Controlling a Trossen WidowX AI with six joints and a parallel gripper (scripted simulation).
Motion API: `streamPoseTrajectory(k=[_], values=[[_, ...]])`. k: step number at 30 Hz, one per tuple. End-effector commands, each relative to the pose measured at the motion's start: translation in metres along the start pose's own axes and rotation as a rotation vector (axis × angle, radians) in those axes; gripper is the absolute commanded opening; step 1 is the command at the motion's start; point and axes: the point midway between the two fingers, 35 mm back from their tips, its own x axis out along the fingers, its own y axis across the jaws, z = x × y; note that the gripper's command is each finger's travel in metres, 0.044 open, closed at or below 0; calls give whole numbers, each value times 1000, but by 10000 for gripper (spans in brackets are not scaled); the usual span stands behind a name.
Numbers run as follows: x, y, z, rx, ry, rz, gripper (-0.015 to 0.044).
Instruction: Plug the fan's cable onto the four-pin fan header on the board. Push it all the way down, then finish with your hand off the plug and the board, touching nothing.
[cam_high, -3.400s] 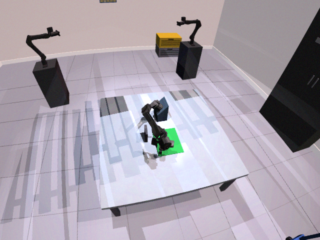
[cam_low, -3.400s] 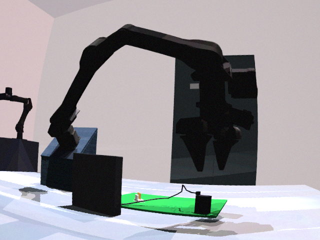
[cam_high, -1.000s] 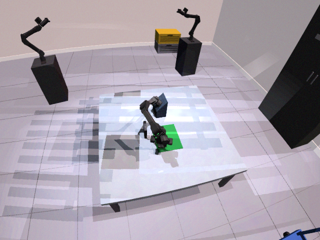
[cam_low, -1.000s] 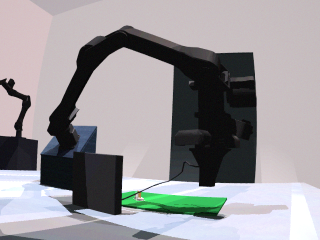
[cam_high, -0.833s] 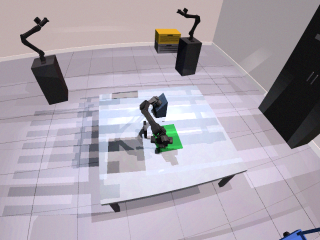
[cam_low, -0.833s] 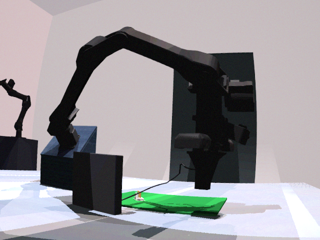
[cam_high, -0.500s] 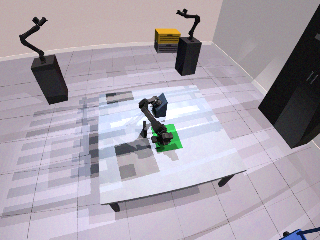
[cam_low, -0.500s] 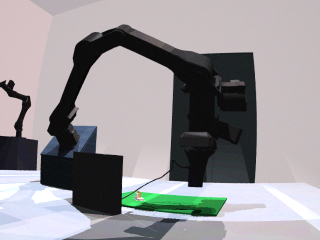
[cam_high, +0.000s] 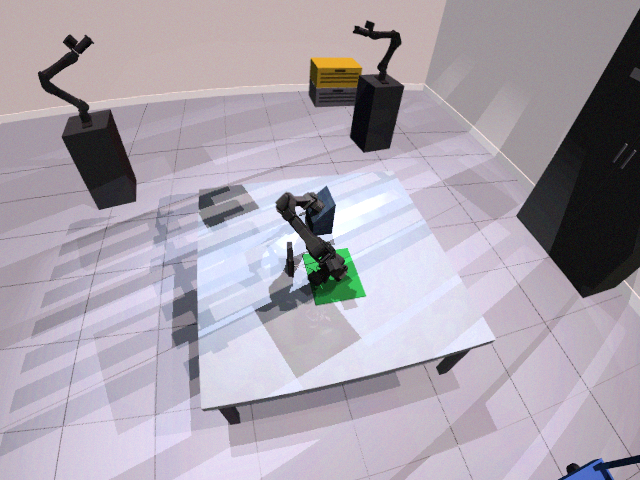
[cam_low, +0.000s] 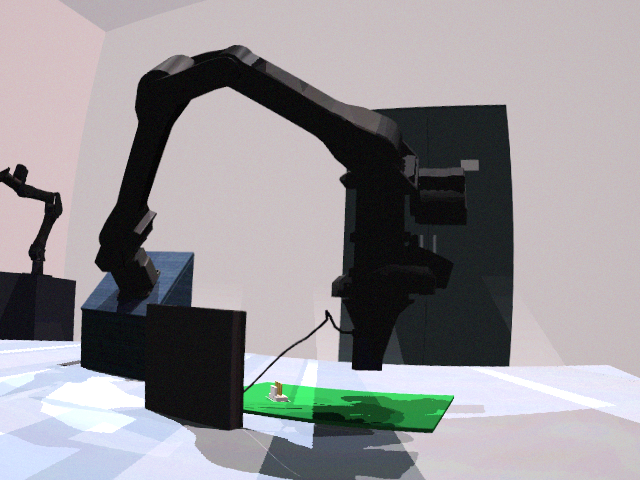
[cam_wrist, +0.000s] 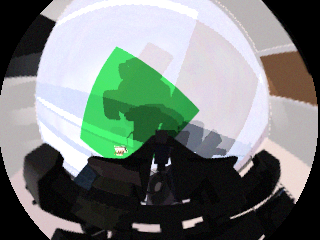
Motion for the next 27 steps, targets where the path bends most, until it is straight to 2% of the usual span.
streamPoseTrajectory(k=[1, 27], values=[[0, 8, -5, -129, -2, 2, 0], [2, 64, -48, -1028, -2, 4, 0]])
